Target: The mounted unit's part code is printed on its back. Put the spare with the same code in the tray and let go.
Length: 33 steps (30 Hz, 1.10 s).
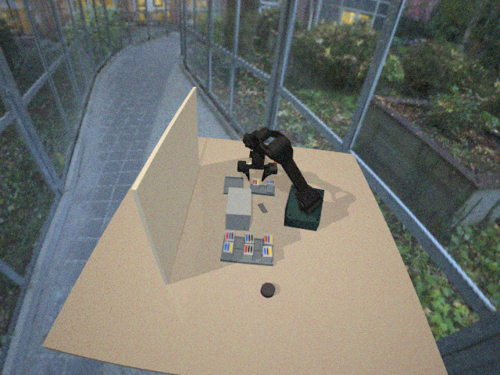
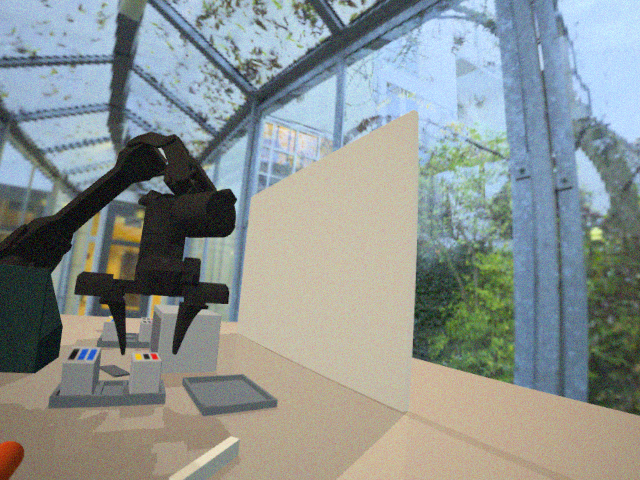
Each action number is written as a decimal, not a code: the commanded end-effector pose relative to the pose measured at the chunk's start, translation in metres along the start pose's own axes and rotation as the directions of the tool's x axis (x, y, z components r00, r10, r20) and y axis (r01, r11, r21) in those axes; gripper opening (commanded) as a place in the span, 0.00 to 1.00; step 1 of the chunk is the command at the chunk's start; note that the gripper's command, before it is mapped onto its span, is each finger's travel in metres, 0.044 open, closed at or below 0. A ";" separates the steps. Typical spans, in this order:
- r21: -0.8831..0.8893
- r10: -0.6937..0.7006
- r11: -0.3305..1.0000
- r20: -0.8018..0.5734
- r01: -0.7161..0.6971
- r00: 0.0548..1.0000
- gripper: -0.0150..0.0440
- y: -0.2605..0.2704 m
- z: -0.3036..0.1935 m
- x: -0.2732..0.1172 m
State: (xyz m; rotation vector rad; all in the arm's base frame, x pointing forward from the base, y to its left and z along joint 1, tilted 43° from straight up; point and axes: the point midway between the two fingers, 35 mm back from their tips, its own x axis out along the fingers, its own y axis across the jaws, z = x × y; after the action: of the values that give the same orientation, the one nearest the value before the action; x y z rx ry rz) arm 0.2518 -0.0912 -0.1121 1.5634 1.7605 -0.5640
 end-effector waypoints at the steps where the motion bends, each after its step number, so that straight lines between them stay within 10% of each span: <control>1: 0.010 0.000 1.000 -0.009 0.000 1.000 0.76 -0.001 -0.001 0.008; 27: 0.010 0.000 1.000 -0.012 0.000 1.000 0.76 -0.004 -0.004 0.040; 33: 0.002 -0.002 1.000 -0.008 0.002 1.000 0.53 -0.003 -0.003 0.038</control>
State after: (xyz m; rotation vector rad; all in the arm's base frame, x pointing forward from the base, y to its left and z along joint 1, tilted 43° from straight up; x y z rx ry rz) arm 0.2466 -0.0636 -0.1390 1.5670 1.7693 -0.5627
